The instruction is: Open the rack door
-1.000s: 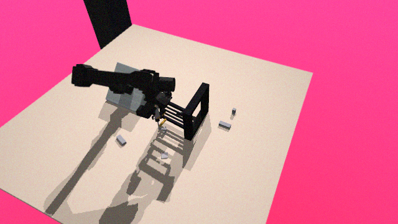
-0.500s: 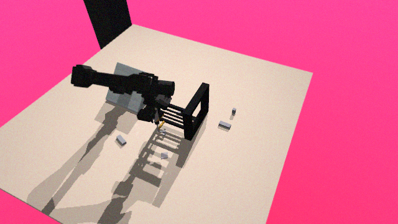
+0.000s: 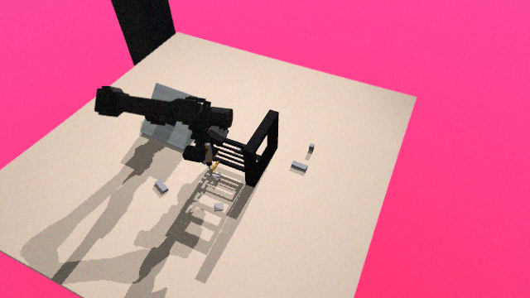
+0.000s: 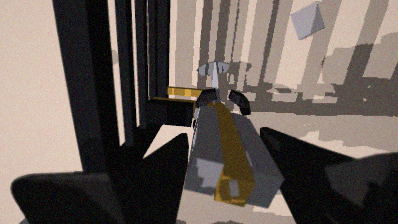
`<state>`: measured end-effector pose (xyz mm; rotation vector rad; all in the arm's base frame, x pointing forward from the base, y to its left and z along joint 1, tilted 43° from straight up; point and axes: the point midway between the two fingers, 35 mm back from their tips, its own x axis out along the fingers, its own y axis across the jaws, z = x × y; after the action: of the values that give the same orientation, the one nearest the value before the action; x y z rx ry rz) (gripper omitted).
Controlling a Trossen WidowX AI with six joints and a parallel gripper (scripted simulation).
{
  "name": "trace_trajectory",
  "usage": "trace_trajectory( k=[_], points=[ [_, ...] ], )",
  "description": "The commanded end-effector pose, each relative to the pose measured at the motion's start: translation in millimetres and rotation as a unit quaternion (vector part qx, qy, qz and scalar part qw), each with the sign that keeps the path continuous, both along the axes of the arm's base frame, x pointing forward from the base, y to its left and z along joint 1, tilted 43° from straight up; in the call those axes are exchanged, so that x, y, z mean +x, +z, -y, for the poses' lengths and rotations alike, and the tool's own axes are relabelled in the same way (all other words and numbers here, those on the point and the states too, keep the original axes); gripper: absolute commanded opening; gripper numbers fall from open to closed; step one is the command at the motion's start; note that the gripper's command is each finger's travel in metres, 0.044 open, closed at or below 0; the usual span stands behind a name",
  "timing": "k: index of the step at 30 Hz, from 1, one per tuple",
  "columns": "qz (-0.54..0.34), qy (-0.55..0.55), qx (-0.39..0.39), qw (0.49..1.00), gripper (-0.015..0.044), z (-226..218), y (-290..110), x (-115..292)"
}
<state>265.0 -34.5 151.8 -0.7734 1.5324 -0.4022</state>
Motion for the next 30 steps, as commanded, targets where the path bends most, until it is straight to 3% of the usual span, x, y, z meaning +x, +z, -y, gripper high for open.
trace_trajectory(
  k=[1, 30],
  points=[
    [-0.001, 0.002, 0.0, 1.0, 0.0291, 0.0, 0.4, 0.3],
    [0.028, 0.032, 0.015, 0.999, 0.0291, -37.3, 40.4, -3.2]
  ],
)
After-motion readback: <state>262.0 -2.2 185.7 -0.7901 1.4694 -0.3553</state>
